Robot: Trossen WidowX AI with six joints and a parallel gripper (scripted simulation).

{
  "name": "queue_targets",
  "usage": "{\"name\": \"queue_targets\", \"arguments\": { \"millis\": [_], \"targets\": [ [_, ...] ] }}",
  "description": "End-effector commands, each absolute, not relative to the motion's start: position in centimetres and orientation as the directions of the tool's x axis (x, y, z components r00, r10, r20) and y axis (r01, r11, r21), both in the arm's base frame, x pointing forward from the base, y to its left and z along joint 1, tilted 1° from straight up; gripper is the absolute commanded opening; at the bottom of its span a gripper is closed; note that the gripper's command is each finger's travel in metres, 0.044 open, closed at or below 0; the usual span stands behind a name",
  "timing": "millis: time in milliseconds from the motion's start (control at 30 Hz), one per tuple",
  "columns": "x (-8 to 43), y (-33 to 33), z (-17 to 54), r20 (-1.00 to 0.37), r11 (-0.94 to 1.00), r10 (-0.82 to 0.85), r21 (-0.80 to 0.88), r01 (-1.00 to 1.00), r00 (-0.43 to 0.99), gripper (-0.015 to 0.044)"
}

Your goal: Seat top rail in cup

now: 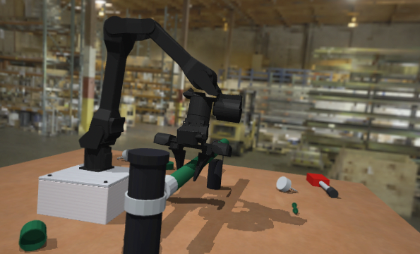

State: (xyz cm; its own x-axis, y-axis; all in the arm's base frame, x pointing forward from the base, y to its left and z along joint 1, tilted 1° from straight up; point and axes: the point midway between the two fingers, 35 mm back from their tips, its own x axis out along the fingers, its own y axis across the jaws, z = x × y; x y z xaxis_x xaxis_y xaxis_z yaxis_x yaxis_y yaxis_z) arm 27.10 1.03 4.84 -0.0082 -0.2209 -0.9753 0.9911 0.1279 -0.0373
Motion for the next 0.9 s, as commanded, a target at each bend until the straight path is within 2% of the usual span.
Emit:
{"name": "queue_targets", "arguments": {
  "millis": [0, 867],
  "targets": [
    [26.98, 0.19, 5.23, -0.969, 0.122, -0.245, -0.037, 0.992, -0.006, 0.0000],
    [27.09, 0.45, 4.94, -0.976, 0.131, -0.217, -0.037, 0.991, -0.008, 0.0000]
  ]
}}
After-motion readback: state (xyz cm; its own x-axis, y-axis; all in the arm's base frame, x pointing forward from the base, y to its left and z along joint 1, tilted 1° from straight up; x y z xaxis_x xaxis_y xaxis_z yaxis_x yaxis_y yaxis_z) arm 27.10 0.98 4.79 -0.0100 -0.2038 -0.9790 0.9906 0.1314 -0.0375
